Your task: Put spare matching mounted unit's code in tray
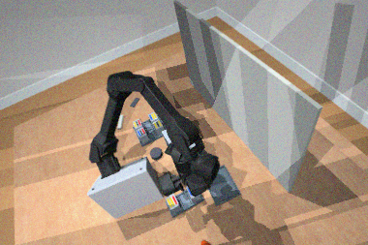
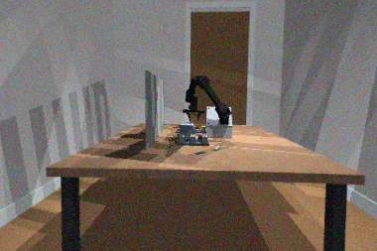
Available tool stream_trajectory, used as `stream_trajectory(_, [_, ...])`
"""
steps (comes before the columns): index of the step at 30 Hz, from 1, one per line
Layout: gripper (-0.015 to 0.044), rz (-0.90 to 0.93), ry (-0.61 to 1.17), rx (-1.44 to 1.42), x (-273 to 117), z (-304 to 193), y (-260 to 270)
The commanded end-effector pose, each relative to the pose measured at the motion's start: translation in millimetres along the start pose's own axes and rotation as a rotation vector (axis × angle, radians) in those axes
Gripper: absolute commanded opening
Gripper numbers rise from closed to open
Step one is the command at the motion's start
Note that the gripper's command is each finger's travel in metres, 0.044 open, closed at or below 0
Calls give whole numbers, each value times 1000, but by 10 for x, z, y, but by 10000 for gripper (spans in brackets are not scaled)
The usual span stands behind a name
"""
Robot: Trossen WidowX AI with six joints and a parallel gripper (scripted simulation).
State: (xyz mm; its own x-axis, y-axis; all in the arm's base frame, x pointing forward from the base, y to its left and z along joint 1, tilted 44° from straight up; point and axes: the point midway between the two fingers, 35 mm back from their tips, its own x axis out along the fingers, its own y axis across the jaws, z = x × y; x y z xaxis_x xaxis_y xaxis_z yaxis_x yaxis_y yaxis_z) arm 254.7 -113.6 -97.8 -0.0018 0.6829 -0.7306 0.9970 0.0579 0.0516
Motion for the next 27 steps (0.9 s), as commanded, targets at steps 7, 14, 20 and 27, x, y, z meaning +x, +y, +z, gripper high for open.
stream_trajectory(7, [300,2,4,5,162,-2,9])
stream_trajectory(14, [300,3,4,5,278,0,12])
stream_trajectory(20, [300,3,4,5,378,-1,12])
stream_trajectory(27, [300,3,5,4,495,-6,8])
